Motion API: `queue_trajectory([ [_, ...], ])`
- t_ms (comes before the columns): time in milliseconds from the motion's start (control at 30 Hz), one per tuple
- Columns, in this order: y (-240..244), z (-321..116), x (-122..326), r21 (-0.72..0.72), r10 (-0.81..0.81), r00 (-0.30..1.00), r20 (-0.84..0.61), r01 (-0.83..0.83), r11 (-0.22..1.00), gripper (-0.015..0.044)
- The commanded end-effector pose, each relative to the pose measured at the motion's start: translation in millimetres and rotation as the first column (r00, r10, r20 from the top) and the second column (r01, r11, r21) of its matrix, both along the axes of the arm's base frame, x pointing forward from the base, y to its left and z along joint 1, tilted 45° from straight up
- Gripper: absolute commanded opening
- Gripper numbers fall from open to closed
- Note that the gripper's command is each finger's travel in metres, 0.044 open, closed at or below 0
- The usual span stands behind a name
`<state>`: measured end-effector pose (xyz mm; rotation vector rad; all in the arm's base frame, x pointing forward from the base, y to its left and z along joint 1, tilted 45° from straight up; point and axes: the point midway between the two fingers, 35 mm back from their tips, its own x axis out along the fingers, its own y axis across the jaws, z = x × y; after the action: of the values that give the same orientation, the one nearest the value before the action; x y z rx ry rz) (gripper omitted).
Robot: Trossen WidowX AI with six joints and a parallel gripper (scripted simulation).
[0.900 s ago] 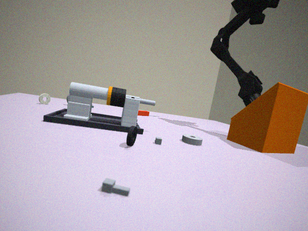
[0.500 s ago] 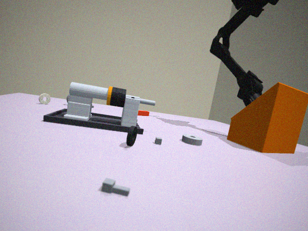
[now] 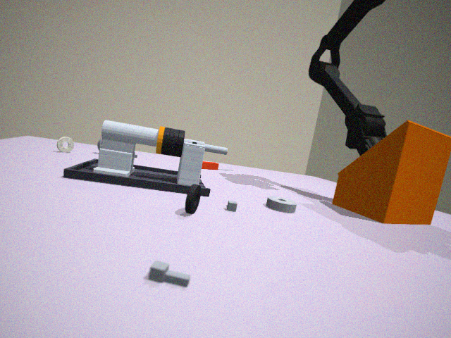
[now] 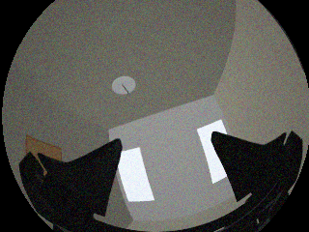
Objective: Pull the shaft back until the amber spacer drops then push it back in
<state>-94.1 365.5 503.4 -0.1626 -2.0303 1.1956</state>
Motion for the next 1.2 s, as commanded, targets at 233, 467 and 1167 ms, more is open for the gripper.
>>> queue_trajectory([
  [233, 61.1, -69.4, 149.6, -0.540, -0.249, 0.713, -0.655, -0.212, 0.814, 0.0440],
  [467, 60.0, -118.7, 242.0, -0.492, -0.412, 0.270, -0.870, -0.419, 0.763, 0.0440],
  [1167, -107.3, -291.6, 463.4, 0.383, 0.223, -0.916, -0.333, 0.085, 0.920, 0.0440],
])
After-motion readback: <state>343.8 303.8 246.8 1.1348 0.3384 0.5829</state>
